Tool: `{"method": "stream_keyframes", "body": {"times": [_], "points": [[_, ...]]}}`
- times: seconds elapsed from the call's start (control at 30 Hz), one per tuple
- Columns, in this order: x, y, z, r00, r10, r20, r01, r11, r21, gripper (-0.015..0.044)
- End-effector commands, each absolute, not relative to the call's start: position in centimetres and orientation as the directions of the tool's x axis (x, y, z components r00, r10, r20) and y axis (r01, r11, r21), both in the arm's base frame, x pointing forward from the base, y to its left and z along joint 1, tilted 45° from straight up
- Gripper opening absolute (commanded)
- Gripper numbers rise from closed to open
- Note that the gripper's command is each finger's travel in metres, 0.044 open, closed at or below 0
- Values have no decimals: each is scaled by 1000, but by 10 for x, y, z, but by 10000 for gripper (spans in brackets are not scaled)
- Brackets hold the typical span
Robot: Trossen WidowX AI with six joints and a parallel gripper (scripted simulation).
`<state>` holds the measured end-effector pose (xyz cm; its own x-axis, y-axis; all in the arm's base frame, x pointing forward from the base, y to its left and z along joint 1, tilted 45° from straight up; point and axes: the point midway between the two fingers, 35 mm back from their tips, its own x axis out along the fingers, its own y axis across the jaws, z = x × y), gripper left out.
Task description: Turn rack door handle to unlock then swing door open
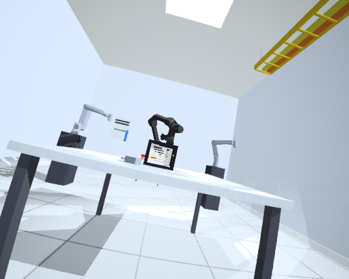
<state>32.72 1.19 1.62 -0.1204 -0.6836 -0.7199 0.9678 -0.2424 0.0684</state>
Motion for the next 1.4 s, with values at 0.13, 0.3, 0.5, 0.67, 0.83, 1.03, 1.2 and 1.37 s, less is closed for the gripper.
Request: {"method": "stream_keyframes", "body": {"times": [0.13, 0.3, 0.5, 0.67, 0.83, 1.03, 1.2, 1.37], "points": [[323, 10, 18, -120, -686, -717, 987, -158, -14, 27], [318, 10, 19, -120, -686, -717, 993, -80, -90, 27], [312, 8, 22, -121, -686, -717, 984, 13, -178, 27], [305, 6, 25, -121, -686, -717, 965, 89, -248, 27], [296, 4, 29, -122, -686, -717, 936, 161, -313, 27], [284, -1, 35, -122, -687, -717, 889, 245, -387, 27], [274, -6, 41, -123, -687, -716, 842, 310, -442, 27], [265, -11, 48, -123, -687, -716, 792, 366, -488, 27]]}}
